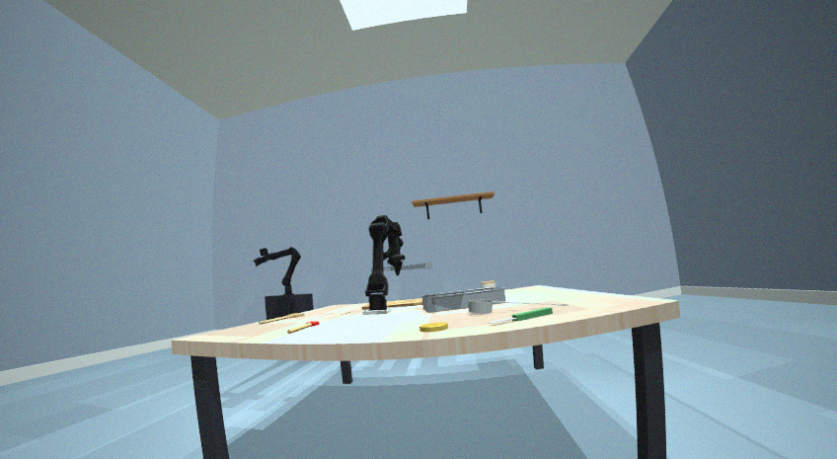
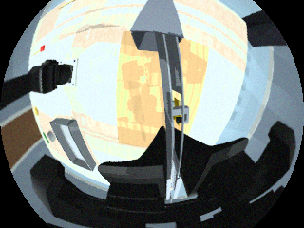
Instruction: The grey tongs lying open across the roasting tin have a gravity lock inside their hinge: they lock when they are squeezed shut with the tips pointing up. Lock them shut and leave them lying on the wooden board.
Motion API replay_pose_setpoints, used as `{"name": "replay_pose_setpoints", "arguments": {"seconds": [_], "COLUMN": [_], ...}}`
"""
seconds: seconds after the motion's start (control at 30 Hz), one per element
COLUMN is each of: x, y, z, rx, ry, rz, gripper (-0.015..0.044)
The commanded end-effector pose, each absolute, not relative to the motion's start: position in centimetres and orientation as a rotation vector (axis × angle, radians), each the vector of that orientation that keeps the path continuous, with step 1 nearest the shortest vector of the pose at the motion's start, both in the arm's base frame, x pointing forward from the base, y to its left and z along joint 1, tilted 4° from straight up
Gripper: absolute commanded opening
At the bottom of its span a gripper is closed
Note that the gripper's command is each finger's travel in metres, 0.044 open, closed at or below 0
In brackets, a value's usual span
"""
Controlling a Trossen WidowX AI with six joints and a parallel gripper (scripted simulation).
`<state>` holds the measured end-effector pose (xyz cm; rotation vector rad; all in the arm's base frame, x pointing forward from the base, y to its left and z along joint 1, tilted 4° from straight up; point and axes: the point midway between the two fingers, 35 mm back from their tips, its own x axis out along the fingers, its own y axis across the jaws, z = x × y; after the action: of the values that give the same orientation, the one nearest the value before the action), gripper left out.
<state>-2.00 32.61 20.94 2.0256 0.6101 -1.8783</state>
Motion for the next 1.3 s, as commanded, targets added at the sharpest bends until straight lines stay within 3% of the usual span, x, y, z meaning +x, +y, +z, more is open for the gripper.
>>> {"name": "replay_pose_setpoints", "arguments": {"seconds": [0.0, 1.27], "x": [-2.2, -2.2], "y": [32.7, 33.8], "z": [21.3, 16.4], "rx": [1.986, 1.986], "ry": [0.640, 0.640], "rz": [-1.909, -1.909], "gripper": [-0.0150, -0.0150]}}
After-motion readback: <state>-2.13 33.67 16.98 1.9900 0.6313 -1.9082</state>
